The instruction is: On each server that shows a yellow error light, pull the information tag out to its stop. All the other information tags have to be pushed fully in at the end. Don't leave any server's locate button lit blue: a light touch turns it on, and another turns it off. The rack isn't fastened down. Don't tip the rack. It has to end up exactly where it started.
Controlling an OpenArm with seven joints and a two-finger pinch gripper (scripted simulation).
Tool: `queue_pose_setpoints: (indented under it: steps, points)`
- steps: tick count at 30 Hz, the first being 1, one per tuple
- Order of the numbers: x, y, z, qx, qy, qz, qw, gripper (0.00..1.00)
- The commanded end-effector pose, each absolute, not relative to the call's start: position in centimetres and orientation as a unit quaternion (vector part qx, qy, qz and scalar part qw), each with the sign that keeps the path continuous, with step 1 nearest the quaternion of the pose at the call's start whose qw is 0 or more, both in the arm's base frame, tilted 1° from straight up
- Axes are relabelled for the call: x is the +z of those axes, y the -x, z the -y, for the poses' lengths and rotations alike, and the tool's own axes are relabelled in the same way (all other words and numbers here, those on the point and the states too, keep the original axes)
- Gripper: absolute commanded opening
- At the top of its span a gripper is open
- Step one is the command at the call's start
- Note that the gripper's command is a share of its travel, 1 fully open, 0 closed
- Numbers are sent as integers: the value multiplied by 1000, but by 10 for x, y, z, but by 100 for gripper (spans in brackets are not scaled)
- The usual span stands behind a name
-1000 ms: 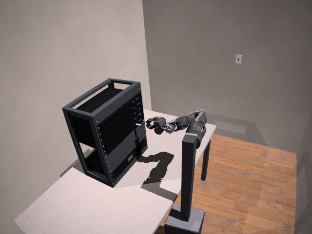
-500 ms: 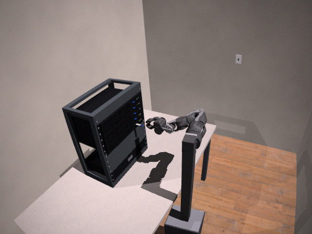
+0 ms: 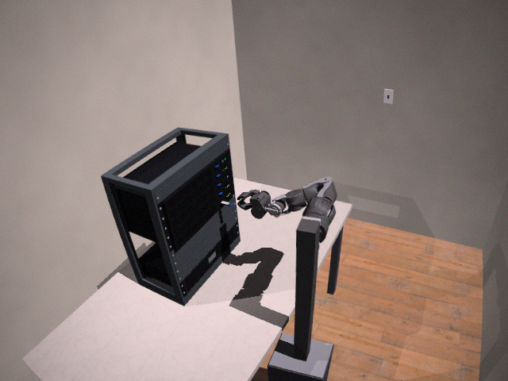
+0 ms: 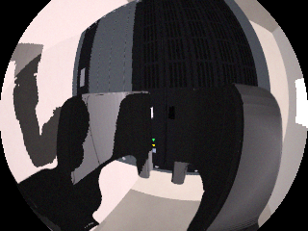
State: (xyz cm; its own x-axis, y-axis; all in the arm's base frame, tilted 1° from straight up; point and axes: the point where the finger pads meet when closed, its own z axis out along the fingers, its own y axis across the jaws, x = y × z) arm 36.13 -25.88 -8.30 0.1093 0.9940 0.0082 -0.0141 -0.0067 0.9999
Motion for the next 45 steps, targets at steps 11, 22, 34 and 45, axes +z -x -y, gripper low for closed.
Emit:
queue_pose_setpoints:
  steps: [11,22,34,45]
  points:
    - [-82,-362,260,476,-526,-466,528,10]
    - [-82,-378,262,476,-526,-466,528,10]
    - [-82,-415,266,476,-527,-466,528,10]
    - [-82,-447,269,475,-527,-466,528,10]
